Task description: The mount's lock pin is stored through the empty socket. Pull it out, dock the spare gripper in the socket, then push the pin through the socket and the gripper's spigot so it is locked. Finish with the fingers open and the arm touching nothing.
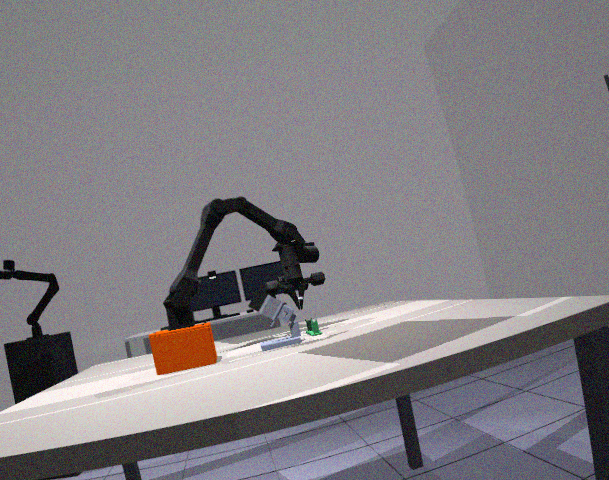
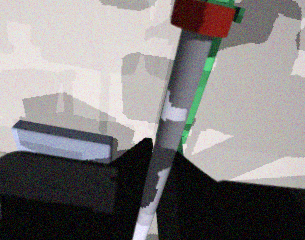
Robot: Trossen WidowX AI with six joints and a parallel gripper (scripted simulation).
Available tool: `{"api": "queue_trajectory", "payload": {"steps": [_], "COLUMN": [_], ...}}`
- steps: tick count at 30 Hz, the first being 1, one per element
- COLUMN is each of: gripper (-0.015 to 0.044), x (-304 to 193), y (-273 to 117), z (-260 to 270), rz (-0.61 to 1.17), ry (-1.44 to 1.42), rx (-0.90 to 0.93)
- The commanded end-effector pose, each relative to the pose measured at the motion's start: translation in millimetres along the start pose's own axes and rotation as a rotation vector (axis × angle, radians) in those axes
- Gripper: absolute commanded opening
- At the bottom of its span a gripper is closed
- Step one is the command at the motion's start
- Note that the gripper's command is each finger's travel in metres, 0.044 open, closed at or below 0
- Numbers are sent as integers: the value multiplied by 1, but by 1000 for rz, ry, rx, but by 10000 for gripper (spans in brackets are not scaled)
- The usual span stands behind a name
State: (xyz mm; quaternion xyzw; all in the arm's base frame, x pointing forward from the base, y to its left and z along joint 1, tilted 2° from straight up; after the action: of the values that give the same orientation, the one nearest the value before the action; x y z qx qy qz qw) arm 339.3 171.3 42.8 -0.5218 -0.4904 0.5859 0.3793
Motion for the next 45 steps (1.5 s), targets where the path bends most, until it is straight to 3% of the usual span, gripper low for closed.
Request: {"api": "queue_trajectory", "payload": {"steps": [1, 20, 34, 45], "gripper": [0, 0, 0, 0], "x": [1, -1, 13, 5], "y": [-6, -17, 35, 32], "z": [10, 64, 63, 62], "rz": [-7, -11, -14, -15], "ry": [4, 2, 2, 2], "rx": [-6, -1, 0, 6]}}
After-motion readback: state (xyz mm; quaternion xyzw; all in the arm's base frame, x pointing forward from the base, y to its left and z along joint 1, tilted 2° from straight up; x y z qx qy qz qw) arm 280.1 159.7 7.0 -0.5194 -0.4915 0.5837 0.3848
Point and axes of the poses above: the point midway between the two fingers, 35 mm back from their tips, its own y axis out along the fingers, its own z axis across the jaws, x = y × z, the point moved 1 cm from there along -y, back along the fingers, and after that the axes turned 4 degrees about -y, right-handed, at the moved point
